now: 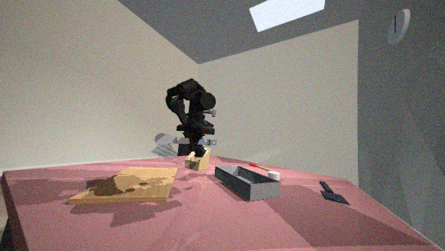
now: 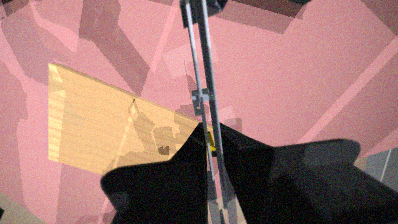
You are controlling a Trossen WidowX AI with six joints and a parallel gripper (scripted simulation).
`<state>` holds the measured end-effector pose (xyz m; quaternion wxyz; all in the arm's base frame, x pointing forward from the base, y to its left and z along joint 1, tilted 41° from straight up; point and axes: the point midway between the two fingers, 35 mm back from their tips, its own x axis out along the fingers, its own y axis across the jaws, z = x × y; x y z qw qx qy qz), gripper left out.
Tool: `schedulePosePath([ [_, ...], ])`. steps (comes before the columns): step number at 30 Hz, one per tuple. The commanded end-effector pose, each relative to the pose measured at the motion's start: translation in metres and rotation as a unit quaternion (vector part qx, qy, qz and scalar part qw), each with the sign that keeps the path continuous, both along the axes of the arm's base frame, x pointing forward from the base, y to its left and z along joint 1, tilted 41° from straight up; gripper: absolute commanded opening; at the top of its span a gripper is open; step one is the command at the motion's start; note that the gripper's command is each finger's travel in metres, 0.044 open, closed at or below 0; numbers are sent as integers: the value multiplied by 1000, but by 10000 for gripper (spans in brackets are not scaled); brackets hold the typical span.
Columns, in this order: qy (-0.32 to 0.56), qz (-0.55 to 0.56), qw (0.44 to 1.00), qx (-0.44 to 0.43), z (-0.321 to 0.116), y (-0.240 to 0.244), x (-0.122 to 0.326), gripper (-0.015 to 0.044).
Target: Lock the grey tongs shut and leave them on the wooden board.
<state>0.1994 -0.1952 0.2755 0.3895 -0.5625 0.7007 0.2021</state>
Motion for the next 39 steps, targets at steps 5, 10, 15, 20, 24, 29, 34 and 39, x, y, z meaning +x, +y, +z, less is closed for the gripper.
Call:
schedulePosePath([
  [5, -118, -140, 983, -2, 5, -7, -16, -150],
  [10, -184, -225, 957, -3, 6, -12, -25, -150],
  [15, -247, -308, 919, -6, 8, -16, -35, -150],
  [20, -306, -386, 870, -9, 10, -20, -44, -150],
  [24, -351, -446, 823, -12, 11, -22, -52, -150],
  [29, -404, -516, 756, -17, 13, -25, -61, -150],
  [34, -451, -579, 679, -21, 15, -27, -71, -150],
  [39, -493, -634, 595, -25, 17, -29, -80, -150],
])
